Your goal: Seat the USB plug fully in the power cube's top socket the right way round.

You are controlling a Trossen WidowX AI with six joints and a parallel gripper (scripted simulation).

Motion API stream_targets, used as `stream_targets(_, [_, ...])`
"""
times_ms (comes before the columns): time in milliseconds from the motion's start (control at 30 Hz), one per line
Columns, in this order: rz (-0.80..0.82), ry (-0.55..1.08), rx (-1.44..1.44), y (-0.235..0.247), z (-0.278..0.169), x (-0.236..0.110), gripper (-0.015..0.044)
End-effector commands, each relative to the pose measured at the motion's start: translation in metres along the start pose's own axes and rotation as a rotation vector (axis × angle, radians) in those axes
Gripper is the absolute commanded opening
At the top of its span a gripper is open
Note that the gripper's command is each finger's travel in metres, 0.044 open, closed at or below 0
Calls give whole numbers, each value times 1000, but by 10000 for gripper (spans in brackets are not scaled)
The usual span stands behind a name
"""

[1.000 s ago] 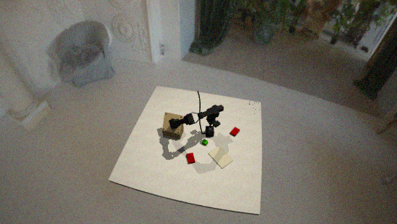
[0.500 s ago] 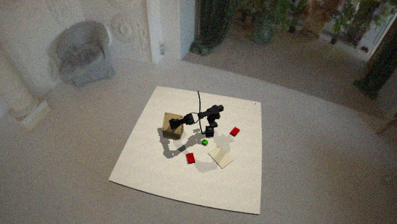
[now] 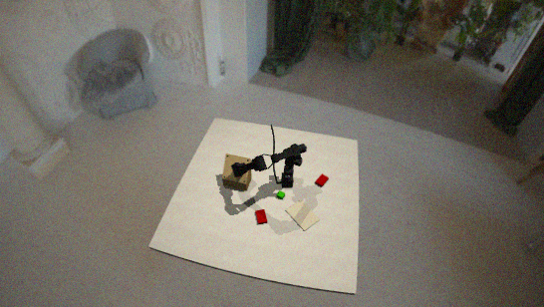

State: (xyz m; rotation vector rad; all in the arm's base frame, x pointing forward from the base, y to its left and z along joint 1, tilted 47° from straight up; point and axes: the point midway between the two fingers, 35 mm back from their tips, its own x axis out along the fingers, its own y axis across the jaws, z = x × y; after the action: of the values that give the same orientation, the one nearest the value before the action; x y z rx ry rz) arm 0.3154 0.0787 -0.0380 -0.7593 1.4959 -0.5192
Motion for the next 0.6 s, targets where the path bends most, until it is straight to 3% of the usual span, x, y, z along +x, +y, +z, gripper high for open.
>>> stream_targets(0, [-1,2,110,0,-1,0,0])
stream_targets(567, [-1,2,555,0,-1,0,0])
